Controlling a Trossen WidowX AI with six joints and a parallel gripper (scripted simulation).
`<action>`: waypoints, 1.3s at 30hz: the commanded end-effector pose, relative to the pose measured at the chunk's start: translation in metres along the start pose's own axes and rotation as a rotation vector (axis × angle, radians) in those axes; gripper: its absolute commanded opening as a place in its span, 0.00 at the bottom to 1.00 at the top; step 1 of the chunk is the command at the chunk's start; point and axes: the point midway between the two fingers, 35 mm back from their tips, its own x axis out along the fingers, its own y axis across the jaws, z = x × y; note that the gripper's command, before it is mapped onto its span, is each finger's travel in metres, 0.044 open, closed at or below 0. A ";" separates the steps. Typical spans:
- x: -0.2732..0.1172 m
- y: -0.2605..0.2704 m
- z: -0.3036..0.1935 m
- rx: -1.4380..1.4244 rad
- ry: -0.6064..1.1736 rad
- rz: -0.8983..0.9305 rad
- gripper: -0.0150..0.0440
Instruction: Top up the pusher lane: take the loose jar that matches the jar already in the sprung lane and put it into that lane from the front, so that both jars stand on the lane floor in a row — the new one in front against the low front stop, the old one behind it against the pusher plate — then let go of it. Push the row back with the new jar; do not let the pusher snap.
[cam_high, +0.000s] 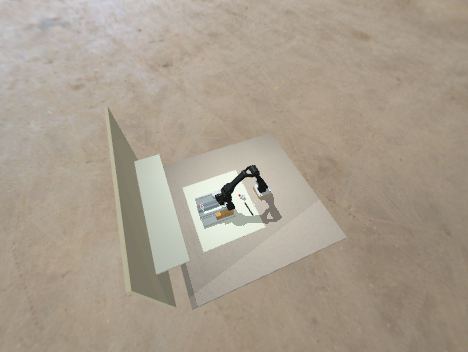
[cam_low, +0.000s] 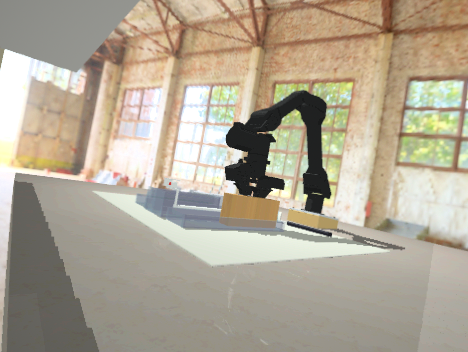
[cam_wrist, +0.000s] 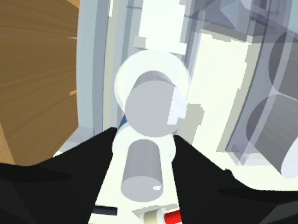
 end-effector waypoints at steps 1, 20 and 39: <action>0.000 0.000 -0.001 -0.001 -0.003 0.000 0.25; 0.000 0.000 0.000 -0.001 -0.003 0.000 0.73; -0.021 0.000 -0.011 -0.001 -0.002 0.000 0.73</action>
